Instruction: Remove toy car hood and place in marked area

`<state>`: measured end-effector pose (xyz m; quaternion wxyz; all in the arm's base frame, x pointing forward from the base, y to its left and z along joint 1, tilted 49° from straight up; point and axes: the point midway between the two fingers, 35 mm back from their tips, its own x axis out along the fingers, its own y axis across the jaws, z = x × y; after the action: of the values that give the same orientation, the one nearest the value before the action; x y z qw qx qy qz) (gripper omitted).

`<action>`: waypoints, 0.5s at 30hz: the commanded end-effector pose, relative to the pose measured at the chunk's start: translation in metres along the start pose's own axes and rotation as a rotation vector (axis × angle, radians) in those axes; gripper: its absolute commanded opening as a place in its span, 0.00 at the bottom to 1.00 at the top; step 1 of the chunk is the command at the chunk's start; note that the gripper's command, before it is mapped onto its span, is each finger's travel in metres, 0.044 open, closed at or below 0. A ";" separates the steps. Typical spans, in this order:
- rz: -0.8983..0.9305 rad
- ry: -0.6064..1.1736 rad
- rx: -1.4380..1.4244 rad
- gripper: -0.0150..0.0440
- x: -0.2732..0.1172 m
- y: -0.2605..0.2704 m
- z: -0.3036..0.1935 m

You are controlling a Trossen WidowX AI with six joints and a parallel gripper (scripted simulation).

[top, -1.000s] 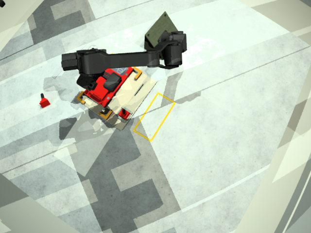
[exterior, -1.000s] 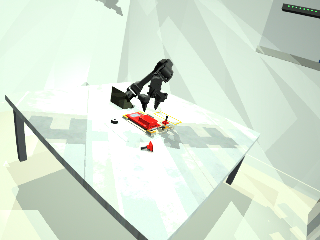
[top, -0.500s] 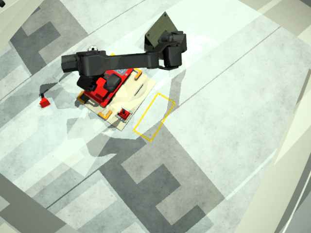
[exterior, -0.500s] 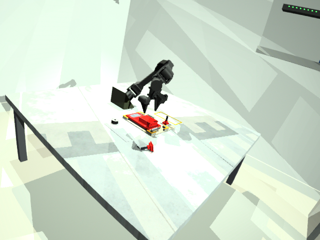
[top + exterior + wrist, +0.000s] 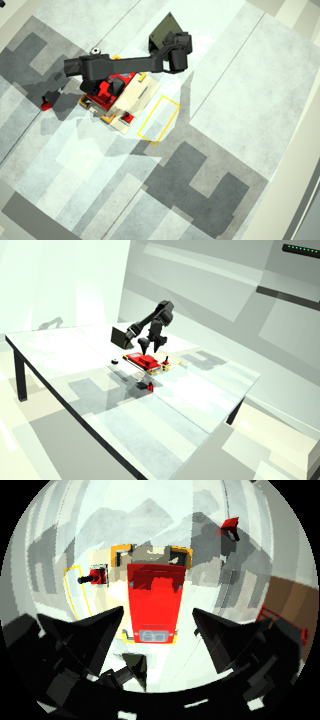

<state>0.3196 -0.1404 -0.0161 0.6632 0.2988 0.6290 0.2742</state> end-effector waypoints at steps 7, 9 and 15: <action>0.004 -0.004 0.007 1.00 0.009 0.002 0.000; 0.004 -0.004 0.007 1.00 0.011 0.002 0.000; 0.005 -0.004 0.007 1.00 0.016 0.002 -0.001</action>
<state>0.3197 -0.1299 -0.0240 0.6632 0.2990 0.6289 0.2744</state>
